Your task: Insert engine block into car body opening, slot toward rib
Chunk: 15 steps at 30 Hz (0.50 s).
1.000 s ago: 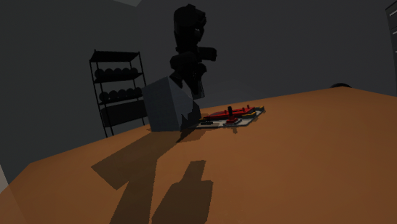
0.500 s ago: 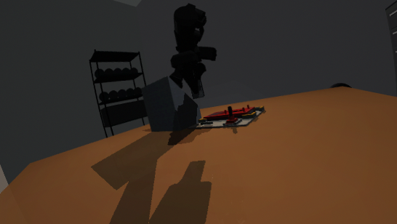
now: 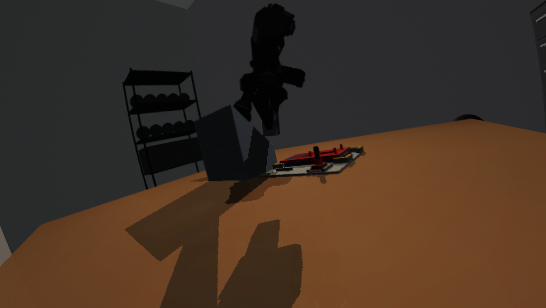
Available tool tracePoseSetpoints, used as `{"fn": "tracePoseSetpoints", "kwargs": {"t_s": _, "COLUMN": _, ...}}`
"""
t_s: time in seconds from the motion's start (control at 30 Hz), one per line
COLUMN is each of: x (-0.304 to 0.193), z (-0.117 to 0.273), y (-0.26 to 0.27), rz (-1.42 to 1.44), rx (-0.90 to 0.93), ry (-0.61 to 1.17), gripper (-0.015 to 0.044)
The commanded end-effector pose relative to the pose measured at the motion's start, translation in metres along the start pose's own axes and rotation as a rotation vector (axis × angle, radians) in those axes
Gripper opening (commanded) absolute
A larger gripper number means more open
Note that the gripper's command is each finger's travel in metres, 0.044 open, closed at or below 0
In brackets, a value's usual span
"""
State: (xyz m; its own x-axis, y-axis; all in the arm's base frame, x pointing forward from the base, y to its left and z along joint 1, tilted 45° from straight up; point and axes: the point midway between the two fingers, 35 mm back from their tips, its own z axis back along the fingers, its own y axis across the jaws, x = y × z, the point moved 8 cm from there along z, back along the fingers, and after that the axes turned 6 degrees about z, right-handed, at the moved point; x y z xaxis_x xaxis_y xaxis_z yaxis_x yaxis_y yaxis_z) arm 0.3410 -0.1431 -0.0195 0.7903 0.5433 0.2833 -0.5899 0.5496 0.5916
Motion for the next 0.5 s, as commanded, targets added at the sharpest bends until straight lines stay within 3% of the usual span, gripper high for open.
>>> {"fn": "tracePoseSetpoints", "kwargs": {"t_s": 0.0, "x": 0.016, "z": -0.002, "y": -0.001, "rz": 0.002, "rx": 0.012, "ry": 0.122, "gripper": 0.0}}
{"fn": "tracePoseSetpoints", "kwargs": {"t_s": 0.47, "x": 0.065, "z": -0.019, "y": -0.003, "rz": 0.013, "rx": 0.046, "ry": 0.573, "gripper": 0.0}}
